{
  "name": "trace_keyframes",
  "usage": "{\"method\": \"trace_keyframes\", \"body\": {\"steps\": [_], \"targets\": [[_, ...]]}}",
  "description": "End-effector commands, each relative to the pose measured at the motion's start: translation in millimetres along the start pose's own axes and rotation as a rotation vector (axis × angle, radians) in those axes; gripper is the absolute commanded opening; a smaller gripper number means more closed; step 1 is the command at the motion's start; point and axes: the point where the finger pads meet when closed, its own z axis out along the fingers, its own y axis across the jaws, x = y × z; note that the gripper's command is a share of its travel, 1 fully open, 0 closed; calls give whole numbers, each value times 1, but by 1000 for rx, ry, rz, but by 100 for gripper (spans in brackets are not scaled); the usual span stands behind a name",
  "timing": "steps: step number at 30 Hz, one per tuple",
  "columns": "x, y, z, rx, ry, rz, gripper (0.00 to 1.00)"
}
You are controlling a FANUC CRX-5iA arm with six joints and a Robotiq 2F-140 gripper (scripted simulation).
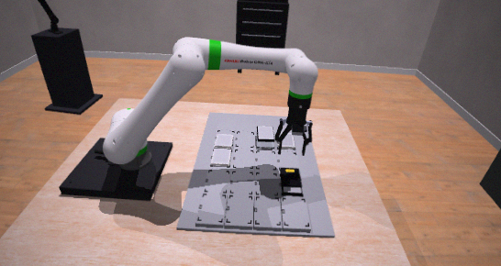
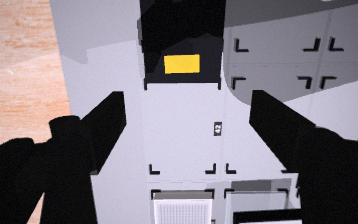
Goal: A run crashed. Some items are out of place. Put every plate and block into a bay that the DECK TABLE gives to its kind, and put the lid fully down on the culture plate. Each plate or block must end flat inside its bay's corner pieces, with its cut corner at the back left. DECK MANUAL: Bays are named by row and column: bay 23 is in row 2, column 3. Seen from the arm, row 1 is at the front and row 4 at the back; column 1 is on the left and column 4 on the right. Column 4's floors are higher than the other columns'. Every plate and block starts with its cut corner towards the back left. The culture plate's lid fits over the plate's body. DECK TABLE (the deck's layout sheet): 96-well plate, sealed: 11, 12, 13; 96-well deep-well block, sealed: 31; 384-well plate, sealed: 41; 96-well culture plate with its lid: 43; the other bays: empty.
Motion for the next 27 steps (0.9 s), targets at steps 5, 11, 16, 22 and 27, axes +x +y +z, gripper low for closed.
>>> {"method": "trace_keyframes", "body": {"steps": [5,11,16,22,27], "targets": [[29,-1,9,3,0,0,70],[44,-2,14,3,0,0,70],[63,-2,21,3,0,0,70],[65,-2,21,3,0,0,70],[65,-2,23,3,0,0,70]]}}
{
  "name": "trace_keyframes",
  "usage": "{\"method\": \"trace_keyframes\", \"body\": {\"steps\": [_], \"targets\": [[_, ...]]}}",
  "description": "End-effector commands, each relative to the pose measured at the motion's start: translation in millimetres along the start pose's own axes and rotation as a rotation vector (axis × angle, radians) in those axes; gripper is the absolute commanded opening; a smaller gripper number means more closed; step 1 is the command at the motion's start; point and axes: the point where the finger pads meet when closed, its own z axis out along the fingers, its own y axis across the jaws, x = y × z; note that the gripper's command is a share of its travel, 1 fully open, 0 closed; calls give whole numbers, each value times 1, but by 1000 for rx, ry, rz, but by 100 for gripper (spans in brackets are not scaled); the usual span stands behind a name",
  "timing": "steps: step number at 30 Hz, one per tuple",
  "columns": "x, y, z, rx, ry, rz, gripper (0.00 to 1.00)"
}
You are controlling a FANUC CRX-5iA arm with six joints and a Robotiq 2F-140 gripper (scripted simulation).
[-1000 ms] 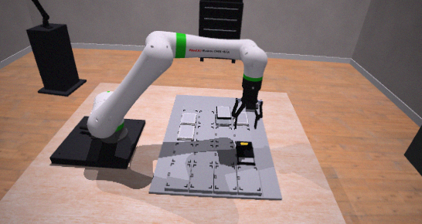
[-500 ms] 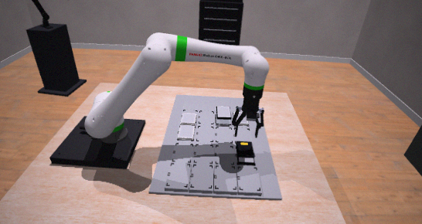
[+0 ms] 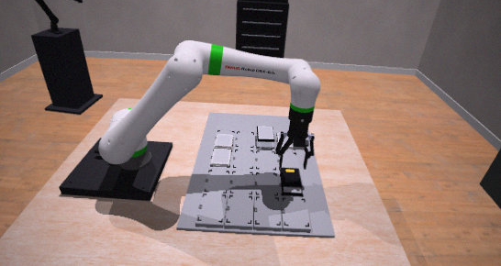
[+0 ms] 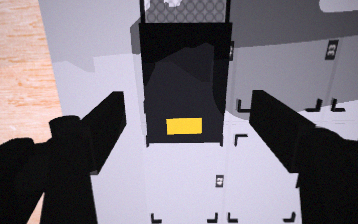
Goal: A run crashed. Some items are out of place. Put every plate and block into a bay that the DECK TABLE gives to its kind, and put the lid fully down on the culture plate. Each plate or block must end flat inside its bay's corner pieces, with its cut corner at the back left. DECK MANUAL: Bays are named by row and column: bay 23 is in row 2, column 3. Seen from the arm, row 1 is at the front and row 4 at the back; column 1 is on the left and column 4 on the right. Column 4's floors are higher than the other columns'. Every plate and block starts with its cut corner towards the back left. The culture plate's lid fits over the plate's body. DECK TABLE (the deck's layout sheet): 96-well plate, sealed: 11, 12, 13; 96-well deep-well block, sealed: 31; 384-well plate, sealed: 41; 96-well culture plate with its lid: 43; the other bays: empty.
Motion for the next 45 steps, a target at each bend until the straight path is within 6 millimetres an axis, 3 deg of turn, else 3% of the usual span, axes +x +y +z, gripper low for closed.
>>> {"method": "trace_keyframes", "body": {"steps": [1,29,45], "targets": [[0,-1,1,3,0,0,70],[0,-1,36,3,0,0,70],[0,-1,37,3,0,0,70]]}}
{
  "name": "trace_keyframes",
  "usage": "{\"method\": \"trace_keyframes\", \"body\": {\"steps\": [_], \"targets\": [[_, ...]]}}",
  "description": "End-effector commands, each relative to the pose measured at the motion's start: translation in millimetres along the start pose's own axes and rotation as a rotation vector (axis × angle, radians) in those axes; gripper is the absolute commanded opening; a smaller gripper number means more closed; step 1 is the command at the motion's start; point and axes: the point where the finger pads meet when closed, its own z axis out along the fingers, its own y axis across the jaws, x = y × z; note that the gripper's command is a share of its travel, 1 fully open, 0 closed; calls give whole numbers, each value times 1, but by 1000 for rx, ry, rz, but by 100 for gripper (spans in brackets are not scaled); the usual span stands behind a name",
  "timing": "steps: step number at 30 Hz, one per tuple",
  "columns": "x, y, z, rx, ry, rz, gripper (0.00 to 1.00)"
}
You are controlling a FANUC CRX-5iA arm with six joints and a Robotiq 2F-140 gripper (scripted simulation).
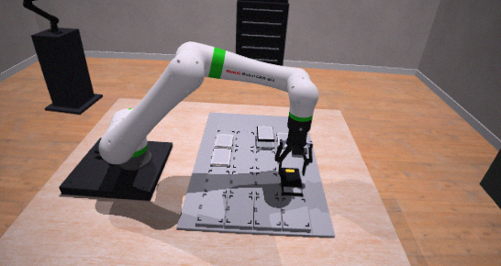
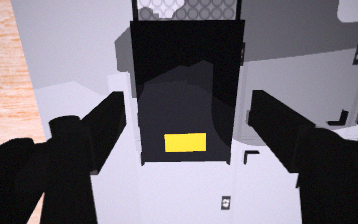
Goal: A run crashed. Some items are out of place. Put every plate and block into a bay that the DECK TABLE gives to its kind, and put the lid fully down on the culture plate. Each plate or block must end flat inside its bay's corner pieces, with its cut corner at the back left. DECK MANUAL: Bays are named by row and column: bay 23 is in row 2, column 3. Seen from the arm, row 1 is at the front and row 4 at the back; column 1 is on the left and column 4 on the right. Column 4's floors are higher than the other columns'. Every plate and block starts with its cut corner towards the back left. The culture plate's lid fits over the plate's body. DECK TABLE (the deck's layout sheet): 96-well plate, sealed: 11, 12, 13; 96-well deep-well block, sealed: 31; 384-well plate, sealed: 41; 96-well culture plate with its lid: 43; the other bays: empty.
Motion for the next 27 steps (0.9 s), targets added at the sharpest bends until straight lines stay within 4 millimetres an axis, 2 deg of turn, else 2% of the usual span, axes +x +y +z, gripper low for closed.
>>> {"method": "trace_keyframes", "body": {"steps": [1,27], "targets": [[0,-1,-2,3,0,0,70],[0,-1,18,3,1,0,70]]}}
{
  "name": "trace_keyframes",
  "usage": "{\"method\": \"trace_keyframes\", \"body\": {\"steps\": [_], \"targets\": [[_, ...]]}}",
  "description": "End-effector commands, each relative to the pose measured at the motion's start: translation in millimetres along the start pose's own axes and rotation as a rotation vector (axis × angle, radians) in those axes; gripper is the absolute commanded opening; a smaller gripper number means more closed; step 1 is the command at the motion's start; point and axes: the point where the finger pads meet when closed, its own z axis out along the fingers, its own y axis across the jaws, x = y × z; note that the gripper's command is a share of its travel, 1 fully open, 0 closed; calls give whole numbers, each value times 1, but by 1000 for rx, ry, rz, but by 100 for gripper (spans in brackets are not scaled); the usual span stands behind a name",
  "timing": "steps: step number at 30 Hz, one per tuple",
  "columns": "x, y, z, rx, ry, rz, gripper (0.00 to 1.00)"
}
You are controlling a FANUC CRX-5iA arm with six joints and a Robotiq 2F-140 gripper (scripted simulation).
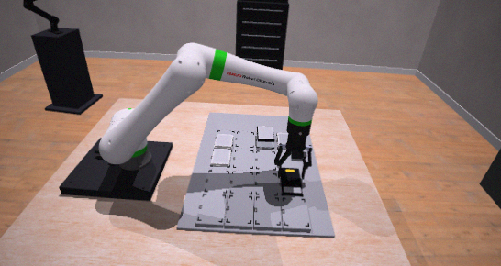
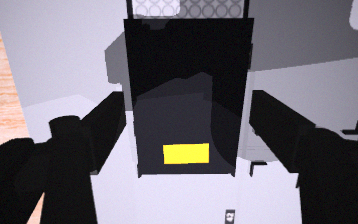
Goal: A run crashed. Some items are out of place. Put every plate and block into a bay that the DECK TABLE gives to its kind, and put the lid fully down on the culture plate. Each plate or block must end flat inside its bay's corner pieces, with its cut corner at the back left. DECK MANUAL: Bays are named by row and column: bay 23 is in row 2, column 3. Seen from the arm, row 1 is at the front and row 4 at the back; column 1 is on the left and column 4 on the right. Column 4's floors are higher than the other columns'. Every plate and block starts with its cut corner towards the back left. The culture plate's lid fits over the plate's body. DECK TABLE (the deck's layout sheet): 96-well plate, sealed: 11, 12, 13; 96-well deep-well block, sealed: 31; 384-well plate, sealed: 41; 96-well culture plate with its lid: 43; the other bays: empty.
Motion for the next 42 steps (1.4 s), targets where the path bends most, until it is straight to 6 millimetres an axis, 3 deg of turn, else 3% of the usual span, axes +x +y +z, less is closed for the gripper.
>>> {"method": "trace_keyframes", "body": {"steps": [1,42], "targets": [[0,-1,-1,3,0,0,70],[0,-1,-1,3,0,0,61]]}}
